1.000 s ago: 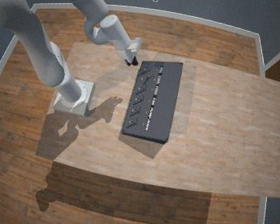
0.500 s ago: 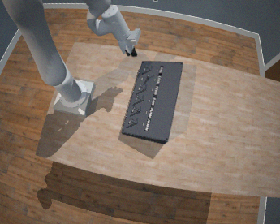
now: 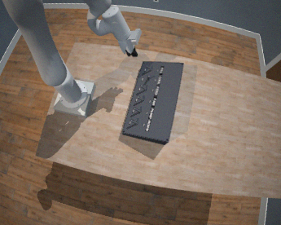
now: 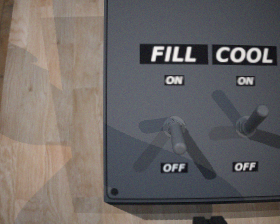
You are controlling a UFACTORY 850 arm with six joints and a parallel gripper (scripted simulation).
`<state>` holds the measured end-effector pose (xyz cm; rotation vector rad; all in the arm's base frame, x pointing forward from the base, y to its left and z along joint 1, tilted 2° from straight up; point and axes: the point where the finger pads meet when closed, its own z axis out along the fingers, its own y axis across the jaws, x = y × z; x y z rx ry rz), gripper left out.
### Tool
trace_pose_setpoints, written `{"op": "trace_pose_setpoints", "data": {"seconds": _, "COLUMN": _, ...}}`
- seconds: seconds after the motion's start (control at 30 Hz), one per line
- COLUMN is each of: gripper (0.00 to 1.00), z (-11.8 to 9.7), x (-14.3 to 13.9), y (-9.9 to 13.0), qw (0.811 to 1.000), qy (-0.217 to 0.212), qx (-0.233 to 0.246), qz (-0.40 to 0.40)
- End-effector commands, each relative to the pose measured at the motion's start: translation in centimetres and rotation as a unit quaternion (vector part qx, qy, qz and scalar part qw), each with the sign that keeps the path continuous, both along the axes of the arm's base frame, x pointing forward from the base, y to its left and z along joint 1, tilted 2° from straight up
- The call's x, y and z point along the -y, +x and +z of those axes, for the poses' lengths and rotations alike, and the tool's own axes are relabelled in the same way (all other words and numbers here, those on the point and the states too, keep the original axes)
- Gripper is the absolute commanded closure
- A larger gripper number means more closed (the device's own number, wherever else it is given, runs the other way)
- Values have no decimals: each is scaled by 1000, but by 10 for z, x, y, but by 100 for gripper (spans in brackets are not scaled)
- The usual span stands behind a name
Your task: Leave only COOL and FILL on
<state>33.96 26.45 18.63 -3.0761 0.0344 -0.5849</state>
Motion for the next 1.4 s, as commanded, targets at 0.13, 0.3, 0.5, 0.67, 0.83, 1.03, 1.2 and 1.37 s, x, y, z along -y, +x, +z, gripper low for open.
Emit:
{"op": "trace_pose_setpoints", "data": {"seconds": 0.13, "gripper": 100, "z": 1, "x": -1, "y": 0, "qw": 1000, "qy": 1, "qx": 1, "qz": 0}}
{"op": "trace_pose_setpoints", "data": {"seconds": 0.3, "gripper": 100, "z": 1, "x": -1, "y": 0, "qw": 1000, "qy": 1, "qx": 1, "qz": 0}}
{"op": "trace_pose_setpoints", "data": {"seconds": 0.5, "gripper": 100, "z": 0, "x": -1, "y": 1, "qw": 1000, "qy": 1, "qx": 1, "qz": 0}}
{"op": "trace_pose_setpoints", "data": {"seconds": 0.67, "gripper": 100, "z": -3, "x": -1, "y": 2, "qw": 1000, "qy": 1, "qx": 1, "qz": 0}}
{"op": "trace_pose_setpoints", "data": {"seconds": 0.83, "gripper": 100, "z": -7, "x": -1, "y": 4, "qw": 1000, "qy": 1, "qx": 1, "qz": 0}}
{"op": "trace_pose_setpoints", "data": {"seconds": 1.03, "gripper": 100, "z": -19, "x": -1, "y": 8, "qw": 1000, "qy": 1, "qx": 1, "qz": 0}}
{"op": "trace_pose_setpoints", "data": {"seconds": 1.2, "gripper": 100, "z": -33, "x": -1, "y": 14, "qw": 1000, "qy": 1, "qx": 1, "qz": 0}}
{"op": "trace_pose_setpoints", "data": {"seconds": 1.37, "gripper": 100, "z": -41, "x": -1, "y": 17, "qw": 1000, "qy": 1, "qx": 1, "qz": 0}}
